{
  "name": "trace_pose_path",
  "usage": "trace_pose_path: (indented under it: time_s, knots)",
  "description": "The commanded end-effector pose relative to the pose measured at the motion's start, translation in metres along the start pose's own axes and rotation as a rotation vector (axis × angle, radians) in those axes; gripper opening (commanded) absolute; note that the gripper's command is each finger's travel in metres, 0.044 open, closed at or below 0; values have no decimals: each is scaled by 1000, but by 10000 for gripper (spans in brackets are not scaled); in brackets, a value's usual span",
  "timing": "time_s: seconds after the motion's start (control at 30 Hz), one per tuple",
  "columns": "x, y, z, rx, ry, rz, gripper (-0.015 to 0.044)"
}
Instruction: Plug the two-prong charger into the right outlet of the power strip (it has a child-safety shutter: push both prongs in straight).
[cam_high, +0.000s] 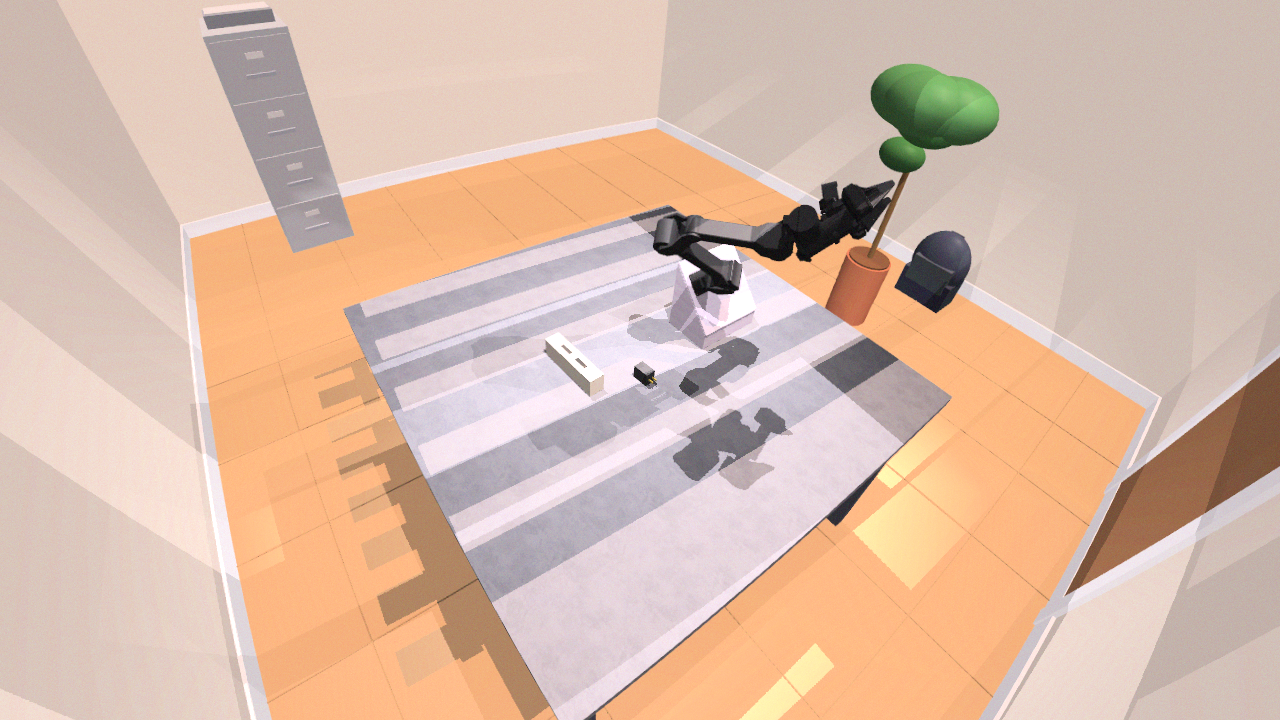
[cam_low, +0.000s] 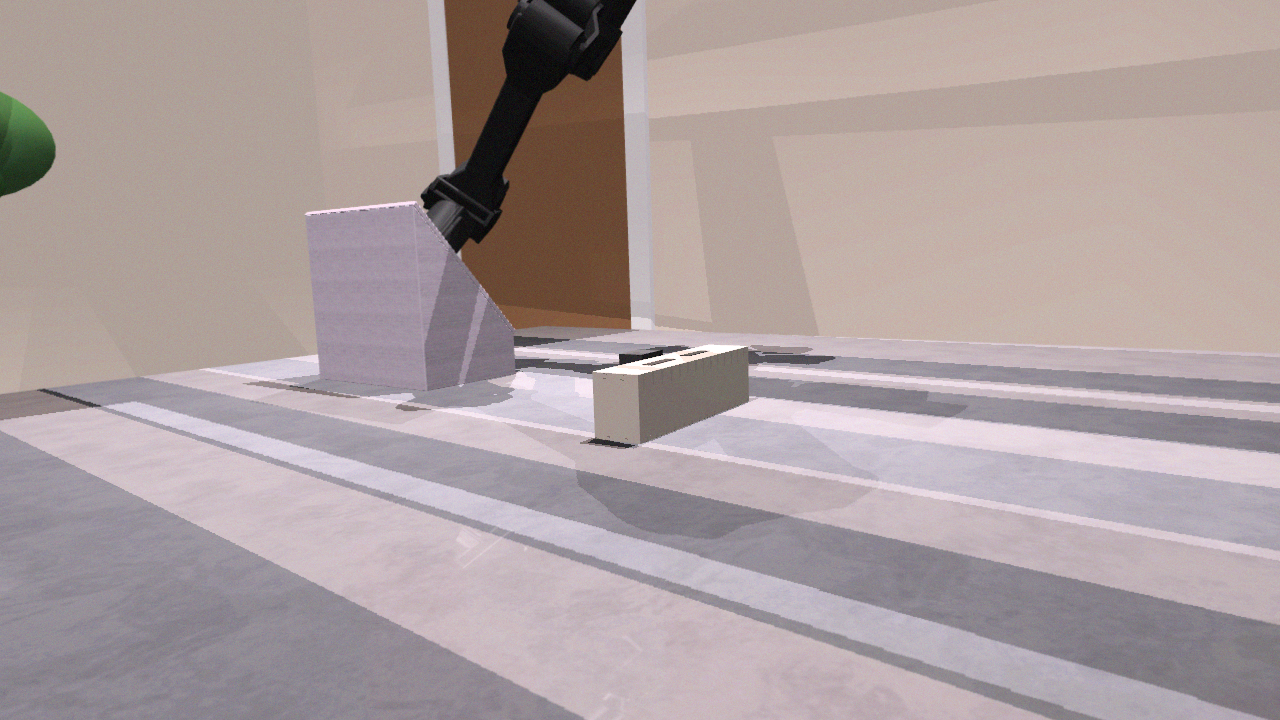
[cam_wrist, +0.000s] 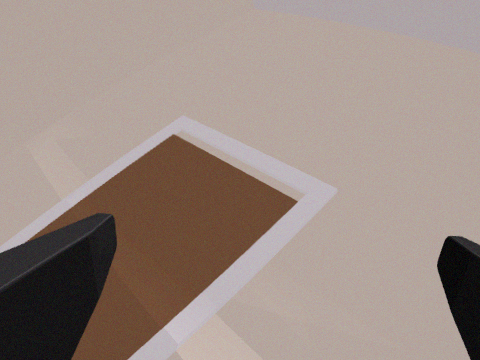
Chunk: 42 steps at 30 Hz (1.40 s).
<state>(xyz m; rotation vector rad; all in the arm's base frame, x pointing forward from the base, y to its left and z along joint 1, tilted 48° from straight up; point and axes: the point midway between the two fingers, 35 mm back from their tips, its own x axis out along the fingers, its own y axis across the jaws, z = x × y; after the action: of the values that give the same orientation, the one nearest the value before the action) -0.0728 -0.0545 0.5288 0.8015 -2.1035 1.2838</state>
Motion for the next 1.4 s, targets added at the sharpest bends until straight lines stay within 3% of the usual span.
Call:
trace_pose_path:
  time_s: [0.0,0.67,1.37]
  knots:
    - [6,22,-13,-9,49,71,440]
    - [2,103,-78,-55,281,341,440]
    - [-44,165,-151,-62,544,591,440]
